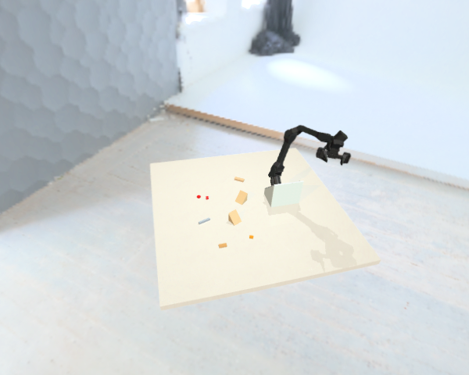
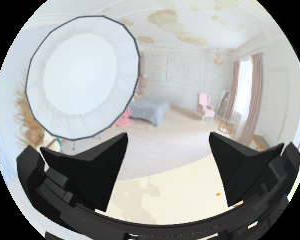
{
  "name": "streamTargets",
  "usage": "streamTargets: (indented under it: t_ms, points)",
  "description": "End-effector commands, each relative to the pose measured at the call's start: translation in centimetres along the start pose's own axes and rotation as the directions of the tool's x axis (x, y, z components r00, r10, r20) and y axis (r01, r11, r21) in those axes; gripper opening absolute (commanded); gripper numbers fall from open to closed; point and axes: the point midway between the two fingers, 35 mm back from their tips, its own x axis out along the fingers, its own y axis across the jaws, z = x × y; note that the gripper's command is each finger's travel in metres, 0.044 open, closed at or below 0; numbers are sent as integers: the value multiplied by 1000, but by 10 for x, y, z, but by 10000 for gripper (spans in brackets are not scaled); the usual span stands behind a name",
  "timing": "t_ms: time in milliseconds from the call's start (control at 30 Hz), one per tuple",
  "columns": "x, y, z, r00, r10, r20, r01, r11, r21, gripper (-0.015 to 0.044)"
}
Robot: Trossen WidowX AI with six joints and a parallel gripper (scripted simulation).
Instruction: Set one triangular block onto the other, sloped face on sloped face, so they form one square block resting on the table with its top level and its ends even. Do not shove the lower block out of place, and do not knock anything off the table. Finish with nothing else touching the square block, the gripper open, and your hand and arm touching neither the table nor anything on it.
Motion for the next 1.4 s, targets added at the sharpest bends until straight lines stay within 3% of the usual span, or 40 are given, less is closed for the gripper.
streamTargets:
  t_ms: [0, 300, 633, 1000, 1367]
  points:
    - [2, -2, 0, 1000, -4, -5, 4, 1000, -4, 426]
    - [86, -121, -13, 964, -135, -228, 91, 976, -196, 440]
    - [140, -251, -69, 856, -186, -483, -2, 932, -363, 440]
    - [148, -408, -164, 667, -112, -737, -248, 899, -361, 440]
    - [105, -524, -295, 493, 138, -859, -526, 833, -168, 440]
